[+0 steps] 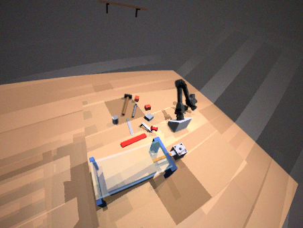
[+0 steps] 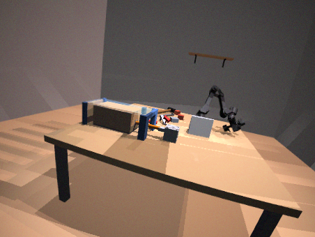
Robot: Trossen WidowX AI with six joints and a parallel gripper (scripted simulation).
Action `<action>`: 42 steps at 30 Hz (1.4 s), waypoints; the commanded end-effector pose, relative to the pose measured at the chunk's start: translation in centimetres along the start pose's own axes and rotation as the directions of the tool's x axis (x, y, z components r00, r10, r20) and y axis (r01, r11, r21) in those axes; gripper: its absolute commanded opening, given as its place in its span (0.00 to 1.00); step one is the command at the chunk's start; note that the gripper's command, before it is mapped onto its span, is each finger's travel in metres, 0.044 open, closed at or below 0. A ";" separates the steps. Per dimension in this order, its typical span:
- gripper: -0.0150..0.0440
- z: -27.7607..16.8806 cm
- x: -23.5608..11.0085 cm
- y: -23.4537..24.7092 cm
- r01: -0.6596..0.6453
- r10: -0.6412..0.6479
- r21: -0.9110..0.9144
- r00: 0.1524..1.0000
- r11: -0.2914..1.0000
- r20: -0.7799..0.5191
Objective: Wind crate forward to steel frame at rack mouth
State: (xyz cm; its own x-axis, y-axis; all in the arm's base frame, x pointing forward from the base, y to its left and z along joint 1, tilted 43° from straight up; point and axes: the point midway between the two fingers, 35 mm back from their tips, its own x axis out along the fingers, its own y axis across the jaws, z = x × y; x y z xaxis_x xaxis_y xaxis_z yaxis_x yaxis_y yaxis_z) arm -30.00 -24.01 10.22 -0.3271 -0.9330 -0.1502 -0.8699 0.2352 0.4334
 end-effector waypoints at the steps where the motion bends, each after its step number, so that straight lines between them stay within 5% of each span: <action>1: 0.98 -0.1 0.0 0.0 0.001 -0.001 -0.002 1.000 1.000 -0.001; 10: 1.00 -3.1 1.6 -0.5 0.031 -0.033 -0.144 0.999 0.989 -0.015; 21: 1.00 -13.6 4.7 -2.0 0.003 -0.108 -0.501 0.978 0.865 -0.181; 31: 1.00 -25.2 6.1 -8.6 -0.135 -0.260 -0.814 0.907 0.564 -0.331; 42: 1.00 -34.9 4.3 -17.8 -0.348 -0.430 -0.915 0.808 0.205 -0.404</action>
State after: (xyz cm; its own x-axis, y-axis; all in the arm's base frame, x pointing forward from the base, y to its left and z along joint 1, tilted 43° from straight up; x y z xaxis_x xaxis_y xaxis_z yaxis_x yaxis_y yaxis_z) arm -6.97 -41.12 31.45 0.1974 -0.9789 0.0525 0.1525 0.0836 0.9848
